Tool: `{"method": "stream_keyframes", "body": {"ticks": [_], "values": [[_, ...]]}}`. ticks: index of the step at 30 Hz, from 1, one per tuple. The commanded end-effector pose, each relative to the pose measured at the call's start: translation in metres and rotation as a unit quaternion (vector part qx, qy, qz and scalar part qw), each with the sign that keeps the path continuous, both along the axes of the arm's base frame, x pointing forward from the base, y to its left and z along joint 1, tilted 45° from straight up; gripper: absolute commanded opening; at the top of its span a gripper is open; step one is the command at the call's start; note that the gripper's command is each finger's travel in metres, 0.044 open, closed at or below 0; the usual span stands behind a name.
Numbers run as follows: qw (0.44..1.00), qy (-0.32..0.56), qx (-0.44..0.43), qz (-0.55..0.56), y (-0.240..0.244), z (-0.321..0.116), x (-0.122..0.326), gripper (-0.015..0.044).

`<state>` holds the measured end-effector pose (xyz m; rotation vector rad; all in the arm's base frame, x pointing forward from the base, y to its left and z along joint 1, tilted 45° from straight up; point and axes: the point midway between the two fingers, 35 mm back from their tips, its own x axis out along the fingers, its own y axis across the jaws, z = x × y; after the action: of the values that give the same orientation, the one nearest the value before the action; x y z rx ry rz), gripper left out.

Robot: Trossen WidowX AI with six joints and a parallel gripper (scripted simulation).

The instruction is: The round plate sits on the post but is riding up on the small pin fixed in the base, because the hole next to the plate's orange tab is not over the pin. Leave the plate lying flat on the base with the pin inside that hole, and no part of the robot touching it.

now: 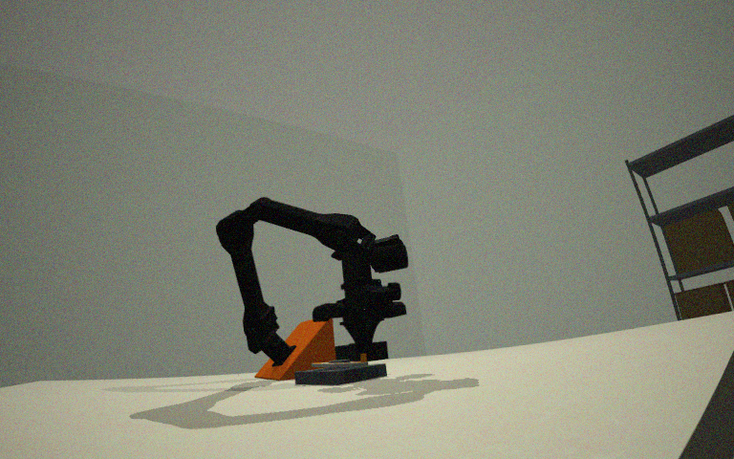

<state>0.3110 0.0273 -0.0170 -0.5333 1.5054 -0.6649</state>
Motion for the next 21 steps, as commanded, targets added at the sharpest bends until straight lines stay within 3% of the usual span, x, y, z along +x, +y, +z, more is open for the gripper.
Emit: {"method": "stream_keyframes", "body": {"ticks": [1,21], "values": [[1.0,0.002,-0.003,-0.001,-0.005,0.0,0.007,0.0],[1.0,0.001,-0.003,-0.001,-0.022,0.016,0.024,0.0]]}}
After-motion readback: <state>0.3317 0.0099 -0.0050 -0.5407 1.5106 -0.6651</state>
